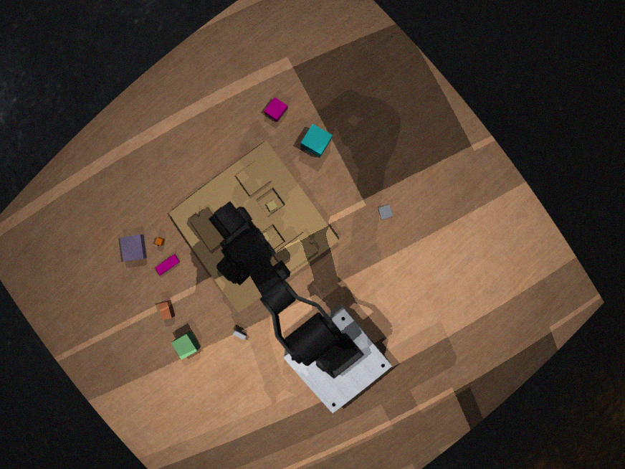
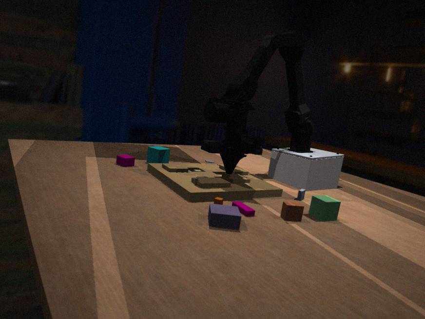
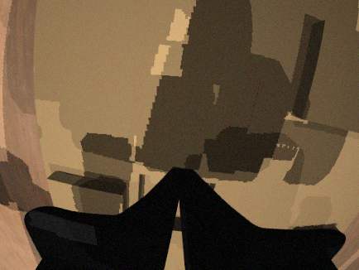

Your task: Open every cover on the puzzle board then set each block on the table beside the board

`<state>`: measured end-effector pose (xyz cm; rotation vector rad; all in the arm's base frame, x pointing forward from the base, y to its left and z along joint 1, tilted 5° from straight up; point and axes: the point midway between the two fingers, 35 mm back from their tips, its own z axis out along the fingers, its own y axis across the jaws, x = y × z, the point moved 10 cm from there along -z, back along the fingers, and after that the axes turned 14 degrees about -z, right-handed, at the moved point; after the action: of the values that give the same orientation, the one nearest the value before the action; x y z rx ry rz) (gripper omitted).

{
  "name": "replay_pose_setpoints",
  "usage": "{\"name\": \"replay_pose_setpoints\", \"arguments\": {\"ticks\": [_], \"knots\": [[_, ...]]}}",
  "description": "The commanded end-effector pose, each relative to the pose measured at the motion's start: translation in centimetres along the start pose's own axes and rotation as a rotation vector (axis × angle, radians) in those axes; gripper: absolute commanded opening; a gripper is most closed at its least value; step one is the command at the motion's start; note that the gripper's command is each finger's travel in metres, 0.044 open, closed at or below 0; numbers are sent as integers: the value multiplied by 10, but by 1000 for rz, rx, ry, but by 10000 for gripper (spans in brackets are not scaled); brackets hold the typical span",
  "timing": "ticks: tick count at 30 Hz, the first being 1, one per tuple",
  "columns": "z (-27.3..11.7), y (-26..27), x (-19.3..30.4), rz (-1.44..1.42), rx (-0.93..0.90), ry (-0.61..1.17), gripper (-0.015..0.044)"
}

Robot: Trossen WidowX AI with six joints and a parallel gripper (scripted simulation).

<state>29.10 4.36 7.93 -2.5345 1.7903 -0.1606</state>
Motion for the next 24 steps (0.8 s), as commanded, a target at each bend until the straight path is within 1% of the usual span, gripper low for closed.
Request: {"name": "replay_pose_setpoints", "arguments": {"ticks": [1, 24], "knots": [[-5, -1, -2, 0, 5, -6, 0], [-34, -2, -6, 0, 5, -6, 0]]}}
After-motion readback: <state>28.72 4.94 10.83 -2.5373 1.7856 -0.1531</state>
